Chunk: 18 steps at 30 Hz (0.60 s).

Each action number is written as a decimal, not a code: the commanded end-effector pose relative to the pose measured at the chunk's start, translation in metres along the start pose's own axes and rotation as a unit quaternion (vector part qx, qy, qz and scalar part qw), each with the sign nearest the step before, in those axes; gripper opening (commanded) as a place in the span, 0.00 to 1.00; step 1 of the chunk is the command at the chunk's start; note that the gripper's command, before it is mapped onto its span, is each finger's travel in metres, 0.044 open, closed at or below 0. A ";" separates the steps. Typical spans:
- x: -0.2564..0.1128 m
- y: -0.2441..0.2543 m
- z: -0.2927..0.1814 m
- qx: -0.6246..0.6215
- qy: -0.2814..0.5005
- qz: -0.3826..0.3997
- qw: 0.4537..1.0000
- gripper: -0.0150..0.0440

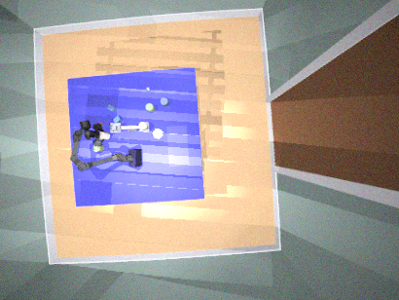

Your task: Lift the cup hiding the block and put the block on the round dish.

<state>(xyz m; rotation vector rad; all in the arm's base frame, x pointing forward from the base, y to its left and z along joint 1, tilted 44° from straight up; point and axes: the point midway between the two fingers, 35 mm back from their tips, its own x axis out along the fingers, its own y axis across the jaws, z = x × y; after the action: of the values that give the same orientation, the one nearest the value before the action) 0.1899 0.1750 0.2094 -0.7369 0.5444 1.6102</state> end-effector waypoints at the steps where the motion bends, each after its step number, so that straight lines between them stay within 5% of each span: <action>1: 0.004 0.007 0.005 -0.003 -0.001 -0.002 1.000 0.25; 18: 0.044 0.006 0.005 -0.003 -0.003 -0.002 1.000 0.25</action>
<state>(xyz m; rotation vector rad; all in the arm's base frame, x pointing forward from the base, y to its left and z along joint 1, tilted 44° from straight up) 0.1788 0.2056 0.1832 -0.7379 0.5325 1.6177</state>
